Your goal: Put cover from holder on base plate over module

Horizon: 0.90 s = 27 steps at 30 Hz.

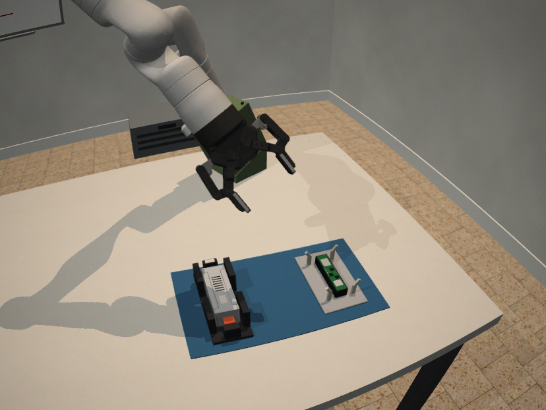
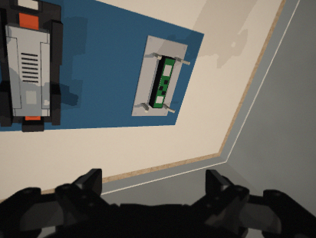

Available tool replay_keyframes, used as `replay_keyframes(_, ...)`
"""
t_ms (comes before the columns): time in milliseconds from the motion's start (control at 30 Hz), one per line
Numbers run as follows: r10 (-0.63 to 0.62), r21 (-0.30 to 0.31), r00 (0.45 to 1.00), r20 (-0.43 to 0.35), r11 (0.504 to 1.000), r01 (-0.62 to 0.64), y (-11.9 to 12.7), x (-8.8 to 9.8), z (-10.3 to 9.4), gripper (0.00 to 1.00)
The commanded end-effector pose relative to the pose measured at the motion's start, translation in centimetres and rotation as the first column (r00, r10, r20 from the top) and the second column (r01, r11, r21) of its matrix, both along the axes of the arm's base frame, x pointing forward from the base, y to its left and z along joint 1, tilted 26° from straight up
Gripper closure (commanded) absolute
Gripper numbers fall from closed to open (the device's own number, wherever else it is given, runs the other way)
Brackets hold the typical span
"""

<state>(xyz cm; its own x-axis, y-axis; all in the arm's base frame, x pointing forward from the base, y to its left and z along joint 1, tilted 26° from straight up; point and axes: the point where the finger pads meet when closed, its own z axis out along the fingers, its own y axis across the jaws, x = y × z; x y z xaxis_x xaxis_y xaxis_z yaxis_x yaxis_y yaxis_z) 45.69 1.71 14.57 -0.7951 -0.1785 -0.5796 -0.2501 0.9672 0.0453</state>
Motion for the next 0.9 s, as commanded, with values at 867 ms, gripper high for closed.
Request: replay_keyframes(867, -0.198, -0.249, 0.970, -0.139, 0.955, 0.159, 4.9, -7.5, 2.2, 0.00)
